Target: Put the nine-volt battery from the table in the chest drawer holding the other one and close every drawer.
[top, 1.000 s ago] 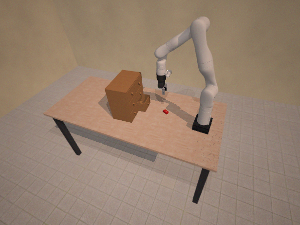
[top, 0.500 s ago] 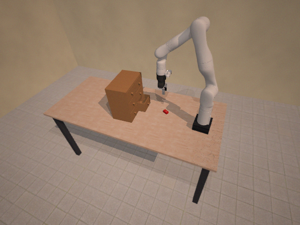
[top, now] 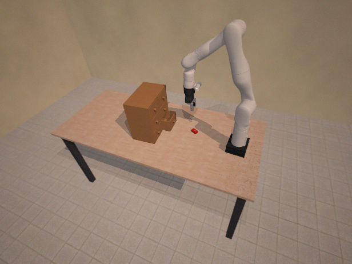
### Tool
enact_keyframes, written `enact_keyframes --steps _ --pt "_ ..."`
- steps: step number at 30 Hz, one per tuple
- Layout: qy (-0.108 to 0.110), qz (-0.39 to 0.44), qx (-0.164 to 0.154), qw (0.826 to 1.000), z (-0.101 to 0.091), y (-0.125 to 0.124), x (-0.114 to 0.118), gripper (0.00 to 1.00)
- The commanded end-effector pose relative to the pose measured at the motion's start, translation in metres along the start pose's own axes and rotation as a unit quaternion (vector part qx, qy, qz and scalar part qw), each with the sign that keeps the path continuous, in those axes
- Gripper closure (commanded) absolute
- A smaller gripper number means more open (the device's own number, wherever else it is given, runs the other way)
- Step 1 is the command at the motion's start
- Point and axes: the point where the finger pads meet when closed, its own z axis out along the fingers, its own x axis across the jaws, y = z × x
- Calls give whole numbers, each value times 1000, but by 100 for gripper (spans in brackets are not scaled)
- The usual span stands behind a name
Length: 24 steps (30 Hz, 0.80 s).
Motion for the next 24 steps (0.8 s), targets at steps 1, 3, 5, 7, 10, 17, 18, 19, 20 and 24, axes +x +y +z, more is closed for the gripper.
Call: enact_keyframes --steps 1,3,5,7,10,17,18,19,20,24 --pt "0 0 -1 1000 -1 1 0 0" --pt "0 0 -1 1000 -3 1 0 0" --pt "0 0 -1 1000 -6 0 0 0" --pt "0 0 -1 1000 -8 0 0 0" --pt "0 0 -1 1000 -12 0 0 0" --pt "0 0 -1 1000 -30 0 0 0" --pt "0 0 -1 1000 -33 0 0 0" --pt "0 0 -1 1000 -35 0 0 0" --pt "0 0 -1 1000 -37 0 0 0" --pt "0 0 -1 1000 -41 0 0 0"
